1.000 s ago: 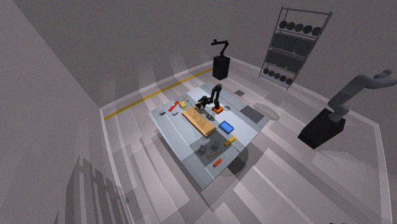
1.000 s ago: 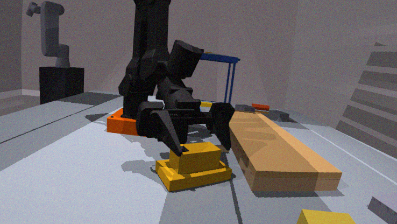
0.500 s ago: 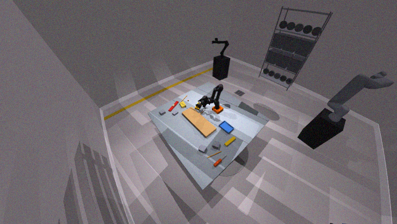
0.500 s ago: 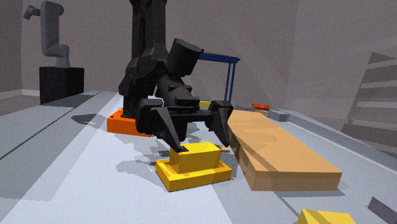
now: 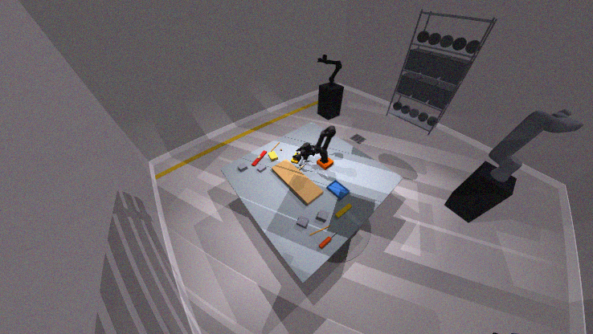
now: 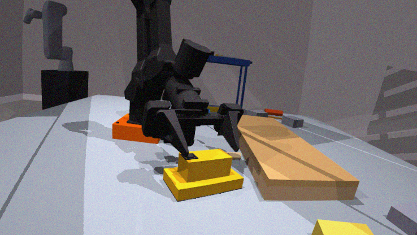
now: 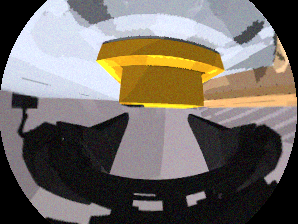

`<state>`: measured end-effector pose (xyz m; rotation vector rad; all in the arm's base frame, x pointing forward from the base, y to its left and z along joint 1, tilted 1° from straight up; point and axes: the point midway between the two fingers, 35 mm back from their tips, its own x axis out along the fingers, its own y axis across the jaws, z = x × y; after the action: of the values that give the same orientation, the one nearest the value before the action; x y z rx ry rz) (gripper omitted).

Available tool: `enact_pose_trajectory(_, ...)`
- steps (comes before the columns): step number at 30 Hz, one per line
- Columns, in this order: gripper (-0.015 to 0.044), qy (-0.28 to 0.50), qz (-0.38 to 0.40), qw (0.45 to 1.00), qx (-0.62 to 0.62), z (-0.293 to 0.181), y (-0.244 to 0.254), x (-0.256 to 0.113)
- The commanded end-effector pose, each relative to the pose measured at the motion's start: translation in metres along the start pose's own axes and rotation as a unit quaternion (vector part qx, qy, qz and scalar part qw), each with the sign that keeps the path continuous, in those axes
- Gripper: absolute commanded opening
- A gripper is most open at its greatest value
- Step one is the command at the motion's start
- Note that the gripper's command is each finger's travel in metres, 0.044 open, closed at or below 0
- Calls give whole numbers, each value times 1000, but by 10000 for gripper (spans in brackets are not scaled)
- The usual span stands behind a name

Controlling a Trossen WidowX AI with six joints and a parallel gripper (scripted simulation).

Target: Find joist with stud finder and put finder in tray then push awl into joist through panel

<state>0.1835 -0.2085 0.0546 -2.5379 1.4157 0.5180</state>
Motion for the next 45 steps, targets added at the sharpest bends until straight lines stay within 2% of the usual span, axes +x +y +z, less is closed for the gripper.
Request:
enact_pose_trajectory(1, 440, -1, 2, 1000, 2, 1, 1, -2)
enact_pose_trajectory(18, 440, -3, 2, 1000, 0, 0, 1, -9)
enact_pose_trajectory(24, 440, -1, 1, 1000, -1, -29, -2, -13)
enact_pose_trajectory(29, 440, -1, -1, 1000, -2, -63, 0, -34)
enact_pose_trajectory(37, 440, 1, -2, 1000, -2, -62, -1, -32)
enact_pose_trajectory(39, 440, -6, -1, 1000, 28, -61, -1, -31)
enact_pose_trajectory(45, 440, -66, 30, 955, 289, -58, -3, -22)
